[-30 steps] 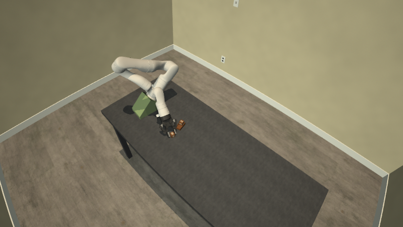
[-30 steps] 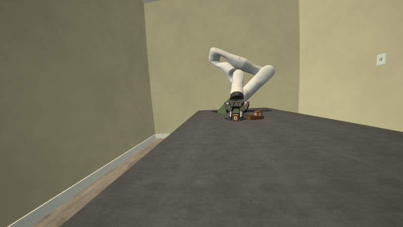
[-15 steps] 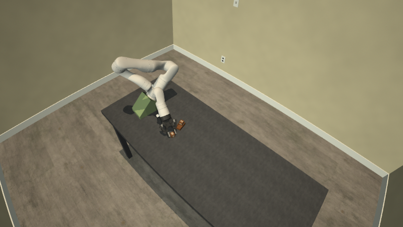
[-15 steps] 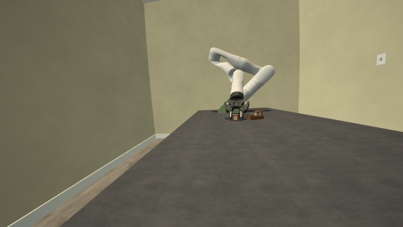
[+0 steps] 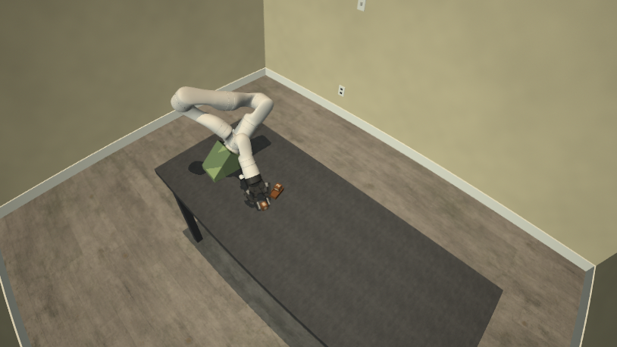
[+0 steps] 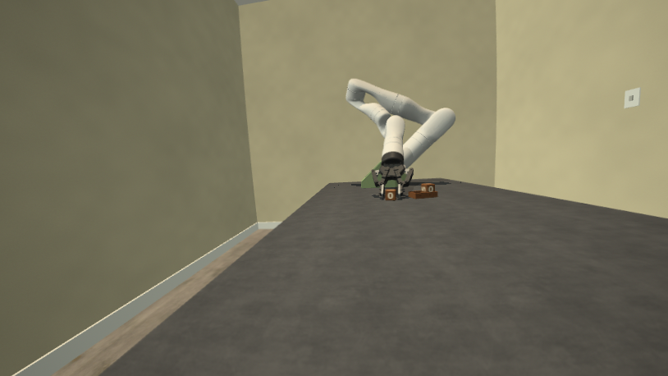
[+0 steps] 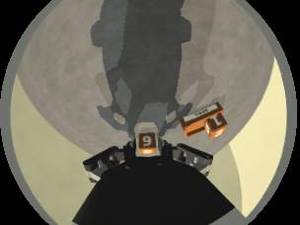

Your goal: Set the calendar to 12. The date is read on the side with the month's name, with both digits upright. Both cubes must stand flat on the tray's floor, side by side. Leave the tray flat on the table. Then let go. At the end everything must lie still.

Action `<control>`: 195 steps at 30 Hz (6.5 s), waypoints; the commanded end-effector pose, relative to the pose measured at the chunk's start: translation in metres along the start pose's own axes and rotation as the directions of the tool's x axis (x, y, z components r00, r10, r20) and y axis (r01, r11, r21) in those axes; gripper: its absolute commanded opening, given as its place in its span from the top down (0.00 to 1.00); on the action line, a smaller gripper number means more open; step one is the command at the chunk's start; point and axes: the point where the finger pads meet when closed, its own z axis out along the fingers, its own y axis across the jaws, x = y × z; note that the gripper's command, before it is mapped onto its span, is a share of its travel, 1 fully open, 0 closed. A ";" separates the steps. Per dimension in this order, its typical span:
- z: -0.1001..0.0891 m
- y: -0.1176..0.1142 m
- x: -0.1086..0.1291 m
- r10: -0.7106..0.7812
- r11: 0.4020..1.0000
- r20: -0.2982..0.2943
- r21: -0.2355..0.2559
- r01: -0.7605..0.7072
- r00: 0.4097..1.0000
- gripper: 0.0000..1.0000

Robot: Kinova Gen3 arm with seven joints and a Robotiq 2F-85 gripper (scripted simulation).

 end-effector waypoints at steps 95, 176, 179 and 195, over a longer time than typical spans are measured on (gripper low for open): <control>-0.048 -0.002 -0.040 -0.005 1.000 -0.075 -0.004 0.005 0.997 0.74; -0.046 -0.003 -0.051 0.003 1.000 -0.471 -0.001 -0.005 0.882 0.74; -0.047 -0.002 -0.053 0.002 1.000 -0.483 0.000 -0.003 0.876 0.74; -0.048 0.000 -0.056 0.000 1.000 -0.499 0.001 0.001 0.867 0.74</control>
